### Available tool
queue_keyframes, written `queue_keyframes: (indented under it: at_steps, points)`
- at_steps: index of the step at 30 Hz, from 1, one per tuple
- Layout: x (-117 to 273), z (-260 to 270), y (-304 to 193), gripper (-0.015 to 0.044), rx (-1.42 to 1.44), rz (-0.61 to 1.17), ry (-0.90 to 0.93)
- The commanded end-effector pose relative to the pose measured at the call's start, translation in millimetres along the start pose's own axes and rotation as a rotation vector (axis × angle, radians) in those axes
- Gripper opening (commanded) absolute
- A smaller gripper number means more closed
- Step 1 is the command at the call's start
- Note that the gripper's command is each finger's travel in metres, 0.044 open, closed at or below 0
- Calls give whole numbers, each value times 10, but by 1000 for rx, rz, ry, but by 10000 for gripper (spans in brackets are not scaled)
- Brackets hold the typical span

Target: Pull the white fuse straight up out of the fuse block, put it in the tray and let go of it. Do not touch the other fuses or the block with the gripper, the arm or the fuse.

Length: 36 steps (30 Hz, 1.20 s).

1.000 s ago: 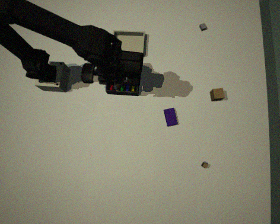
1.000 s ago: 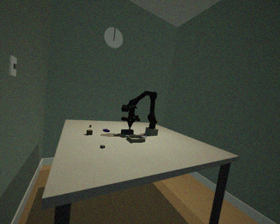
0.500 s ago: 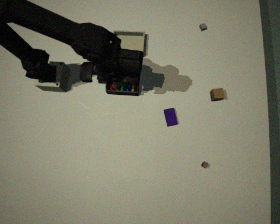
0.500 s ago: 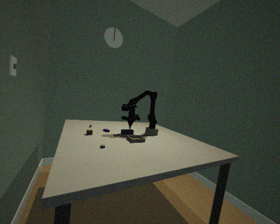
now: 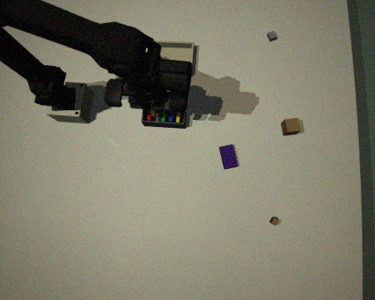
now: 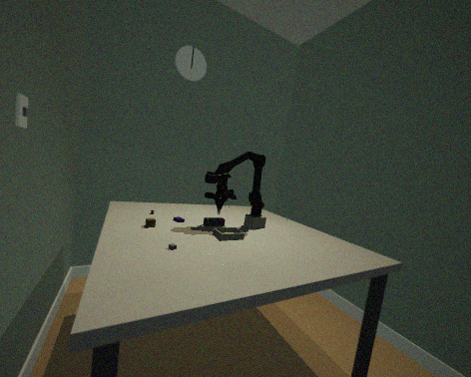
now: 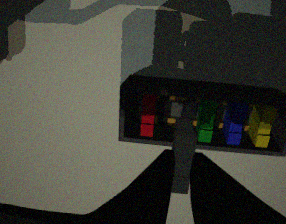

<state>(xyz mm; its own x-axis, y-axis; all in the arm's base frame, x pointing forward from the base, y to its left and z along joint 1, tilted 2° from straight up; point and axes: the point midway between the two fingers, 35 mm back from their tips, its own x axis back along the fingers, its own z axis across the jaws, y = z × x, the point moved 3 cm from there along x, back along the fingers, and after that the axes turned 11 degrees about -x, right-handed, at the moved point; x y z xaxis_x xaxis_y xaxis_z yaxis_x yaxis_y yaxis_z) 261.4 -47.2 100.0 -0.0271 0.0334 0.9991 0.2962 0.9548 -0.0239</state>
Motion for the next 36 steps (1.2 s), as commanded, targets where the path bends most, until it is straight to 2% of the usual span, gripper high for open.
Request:
queue_keyframes:
  at_steps: [1,18,36]
  points:
    - [22,-37,106,0,0,1,-4]
    - [47,-102,1025,0,-1,-9,-4]
    - [41,158,1972,0,-1,-17,-1]
